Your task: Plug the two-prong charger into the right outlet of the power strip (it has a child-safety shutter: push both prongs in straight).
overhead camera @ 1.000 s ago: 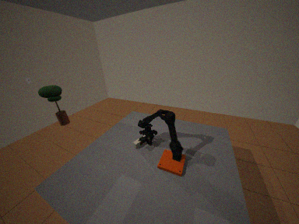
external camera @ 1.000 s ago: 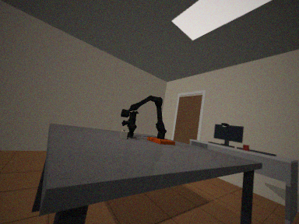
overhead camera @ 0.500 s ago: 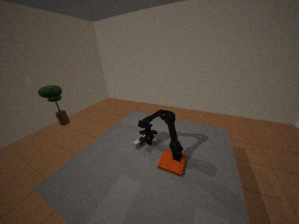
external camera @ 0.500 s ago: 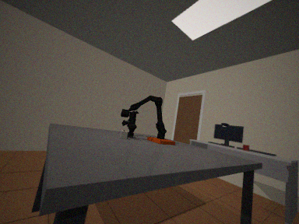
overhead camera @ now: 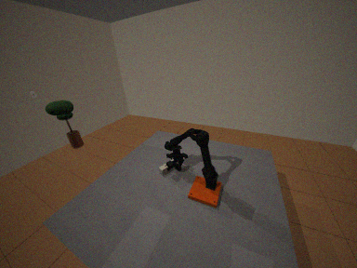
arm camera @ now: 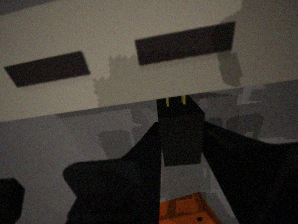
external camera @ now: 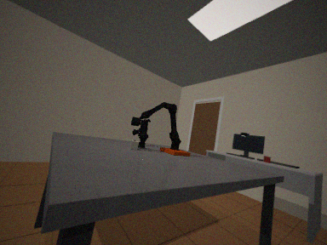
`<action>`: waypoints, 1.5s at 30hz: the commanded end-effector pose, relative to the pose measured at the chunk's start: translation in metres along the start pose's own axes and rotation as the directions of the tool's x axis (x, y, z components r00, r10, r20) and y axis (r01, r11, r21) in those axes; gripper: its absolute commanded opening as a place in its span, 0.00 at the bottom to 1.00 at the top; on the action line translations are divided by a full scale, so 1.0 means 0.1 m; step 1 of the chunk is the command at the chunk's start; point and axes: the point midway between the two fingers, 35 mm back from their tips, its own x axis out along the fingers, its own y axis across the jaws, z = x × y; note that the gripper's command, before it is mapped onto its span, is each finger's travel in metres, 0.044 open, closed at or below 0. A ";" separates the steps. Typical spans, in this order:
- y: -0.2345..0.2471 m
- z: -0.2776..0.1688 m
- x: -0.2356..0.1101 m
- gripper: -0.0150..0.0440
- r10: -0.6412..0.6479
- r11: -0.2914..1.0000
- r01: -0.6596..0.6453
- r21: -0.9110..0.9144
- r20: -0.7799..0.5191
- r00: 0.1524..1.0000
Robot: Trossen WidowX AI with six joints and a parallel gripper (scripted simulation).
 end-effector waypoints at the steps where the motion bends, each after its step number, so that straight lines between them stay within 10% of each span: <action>1: 0.01 0.00 0.00 0.25 0.004 1.000 -0.004 -0.004 -0.004 1.000; 45: 0.01 0.07 0.00 0.25 0.004 1.000 -0.004 -0.004 -0.004 1.000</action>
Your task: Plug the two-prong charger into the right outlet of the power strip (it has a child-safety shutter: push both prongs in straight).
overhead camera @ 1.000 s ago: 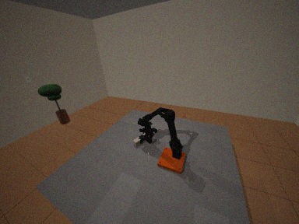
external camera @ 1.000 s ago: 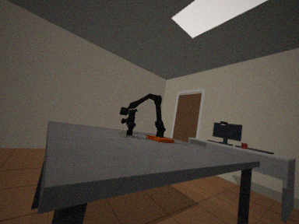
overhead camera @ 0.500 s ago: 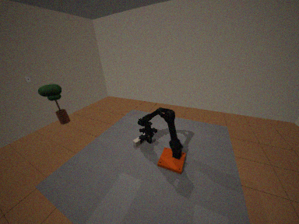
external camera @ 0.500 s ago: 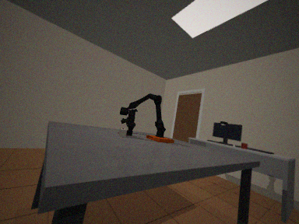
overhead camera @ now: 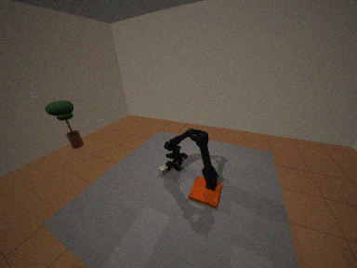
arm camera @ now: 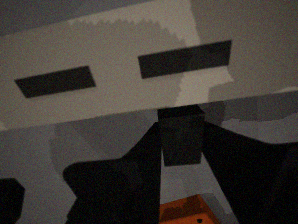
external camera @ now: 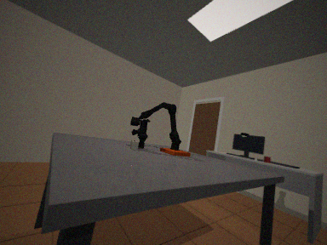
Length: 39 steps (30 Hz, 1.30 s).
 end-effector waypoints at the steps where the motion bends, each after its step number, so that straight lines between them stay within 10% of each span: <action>1: 0.01 0.02 0.02 0.25 0.004 1.000 -0.004 -0.006 -0.007 1.000; 39: 0.01 0.16 0.01 0.25 0.004 1.000 -0.004 -0.006 -0.006 1.000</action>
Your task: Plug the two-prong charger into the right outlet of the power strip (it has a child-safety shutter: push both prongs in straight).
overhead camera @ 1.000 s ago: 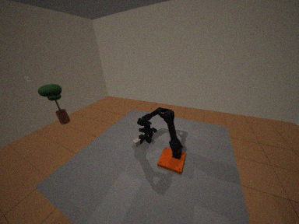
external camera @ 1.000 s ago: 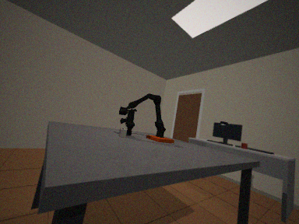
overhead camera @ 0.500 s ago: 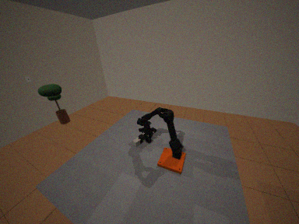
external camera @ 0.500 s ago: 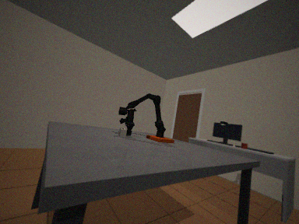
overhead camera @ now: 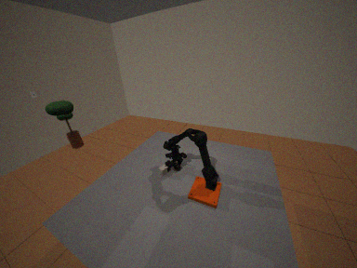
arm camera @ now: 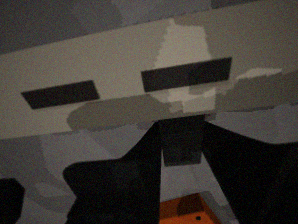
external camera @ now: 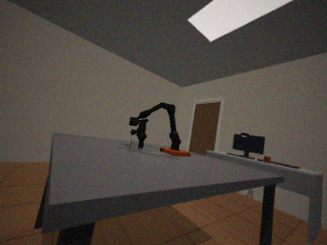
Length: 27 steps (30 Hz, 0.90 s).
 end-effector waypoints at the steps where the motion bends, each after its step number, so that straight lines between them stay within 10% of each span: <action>1: 0.00 0.09 0.01 0.25 0.000 1.000 0.000 -0.004 0.019 1.000; 27: 0.00 0.14 0.00 0.25 0.000 1.000 0.000 -0.004 0.020 1.000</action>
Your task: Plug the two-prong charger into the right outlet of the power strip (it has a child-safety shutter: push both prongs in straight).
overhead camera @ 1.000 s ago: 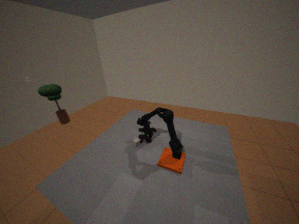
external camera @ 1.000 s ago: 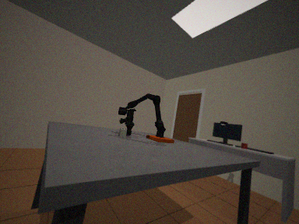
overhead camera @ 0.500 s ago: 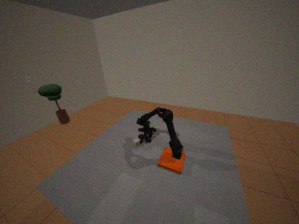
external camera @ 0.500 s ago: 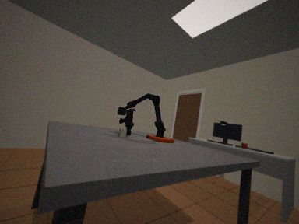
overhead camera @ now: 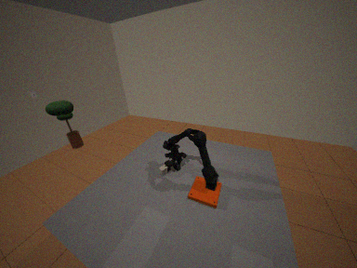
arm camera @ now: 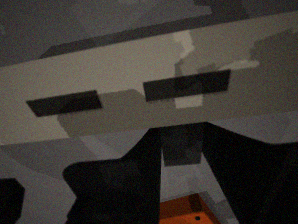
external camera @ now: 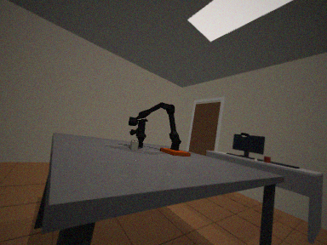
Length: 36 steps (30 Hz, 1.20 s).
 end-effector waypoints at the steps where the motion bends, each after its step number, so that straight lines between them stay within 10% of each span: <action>1: 0.00 0.08 0.01 0.25 0.001 1.000 -0.001 -0.003 0.027 1.000; 36: 0.00 0.05 -0.01 0.25 0.001 1.000 -0.001 -0.003 0.027 1.000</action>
